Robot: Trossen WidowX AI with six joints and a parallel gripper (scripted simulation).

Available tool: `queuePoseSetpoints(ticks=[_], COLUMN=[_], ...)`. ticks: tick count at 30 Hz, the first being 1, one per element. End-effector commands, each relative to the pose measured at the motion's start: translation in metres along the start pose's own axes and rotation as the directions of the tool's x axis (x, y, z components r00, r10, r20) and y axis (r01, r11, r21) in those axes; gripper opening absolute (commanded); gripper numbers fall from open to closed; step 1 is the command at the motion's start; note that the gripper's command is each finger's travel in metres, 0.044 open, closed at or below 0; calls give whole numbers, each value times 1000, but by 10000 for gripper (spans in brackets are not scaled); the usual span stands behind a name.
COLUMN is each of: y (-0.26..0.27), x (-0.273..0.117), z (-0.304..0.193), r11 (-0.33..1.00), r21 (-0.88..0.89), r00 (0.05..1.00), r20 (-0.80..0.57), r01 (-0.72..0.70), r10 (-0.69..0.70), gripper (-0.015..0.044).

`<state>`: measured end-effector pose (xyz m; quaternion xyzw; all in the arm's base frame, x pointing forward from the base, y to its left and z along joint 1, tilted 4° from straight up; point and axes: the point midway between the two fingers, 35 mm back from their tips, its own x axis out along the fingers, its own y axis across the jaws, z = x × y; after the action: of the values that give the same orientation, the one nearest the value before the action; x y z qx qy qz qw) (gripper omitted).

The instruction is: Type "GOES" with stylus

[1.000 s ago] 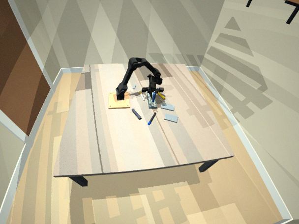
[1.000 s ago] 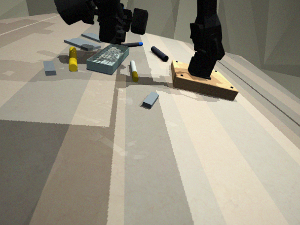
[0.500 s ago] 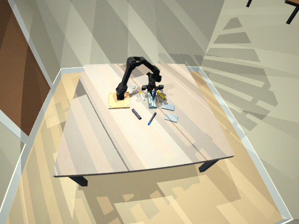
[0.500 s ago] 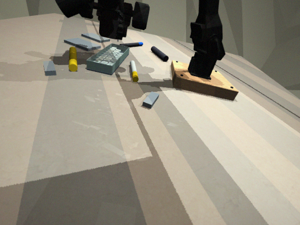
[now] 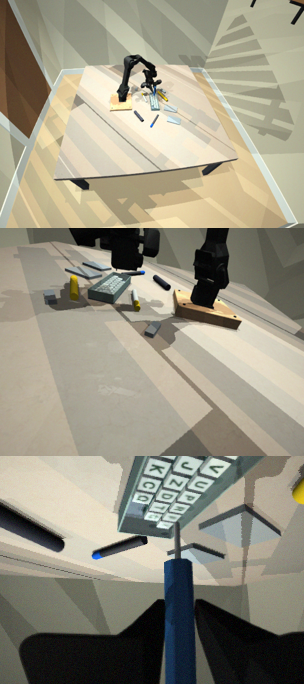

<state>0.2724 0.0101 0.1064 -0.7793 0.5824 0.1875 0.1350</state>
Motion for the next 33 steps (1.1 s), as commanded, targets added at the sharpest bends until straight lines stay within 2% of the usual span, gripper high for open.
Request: queuePoseSetpoints(ticks=[1, 7, 17, 33], y=[2, 6, 6, 7], x=[-16, -35, -35, -18], z=[4, 13, 14, 43], r11=[997, 983, 982, 982], r21=[-39, -90, -92, -92], r00=[997, 987, 987, 987], r20=[0, 6, 7, 6], r01=[72, 160, 162, 162], r10=[-72, -160, -163, -162], gripper=[0, 0, 0, 0])
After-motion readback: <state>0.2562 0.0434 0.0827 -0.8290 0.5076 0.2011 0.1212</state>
